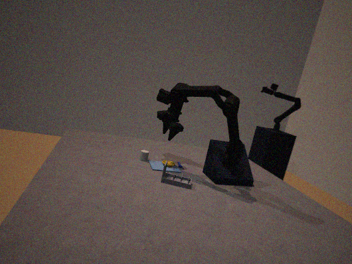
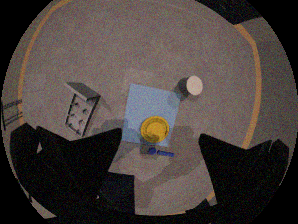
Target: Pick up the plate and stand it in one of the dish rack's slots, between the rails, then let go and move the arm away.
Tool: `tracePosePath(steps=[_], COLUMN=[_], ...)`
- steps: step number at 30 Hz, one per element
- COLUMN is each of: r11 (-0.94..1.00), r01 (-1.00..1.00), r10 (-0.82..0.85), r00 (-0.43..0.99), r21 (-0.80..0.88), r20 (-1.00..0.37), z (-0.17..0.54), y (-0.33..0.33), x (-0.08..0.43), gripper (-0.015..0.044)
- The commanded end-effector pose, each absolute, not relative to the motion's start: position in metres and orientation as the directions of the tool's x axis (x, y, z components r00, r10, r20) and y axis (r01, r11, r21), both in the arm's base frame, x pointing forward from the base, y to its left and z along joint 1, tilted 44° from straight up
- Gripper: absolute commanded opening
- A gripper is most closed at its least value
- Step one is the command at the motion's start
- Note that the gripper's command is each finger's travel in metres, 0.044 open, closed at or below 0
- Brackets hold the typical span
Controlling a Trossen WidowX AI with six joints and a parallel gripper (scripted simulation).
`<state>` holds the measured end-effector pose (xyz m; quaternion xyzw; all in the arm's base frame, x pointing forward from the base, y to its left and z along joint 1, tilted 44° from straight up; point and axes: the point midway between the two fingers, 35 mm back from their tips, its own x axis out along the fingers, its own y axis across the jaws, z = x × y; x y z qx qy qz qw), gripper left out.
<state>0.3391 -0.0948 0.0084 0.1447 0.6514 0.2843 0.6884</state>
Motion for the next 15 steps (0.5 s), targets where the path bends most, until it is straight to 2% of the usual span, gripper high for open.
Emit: tracePosePath(steps=[1, 8, 15], r11=[0.760, 0.721, 0.717], r01=[-0.139, -0.088, -0.070], r10=[0.634, 0.682, 0.688], r00=[-0.061, -0.090, -0.091], r21=[0.635, 0.688, 0.693], r20=[-0.771, -0.726, -0.720], z=[0.005, 0.000, -0.059], y=[-0.116, -0.125, -0.073], x=[0.314, 0.297, 0.288], gripper=[0.0400, 0.0400, 0.0400])
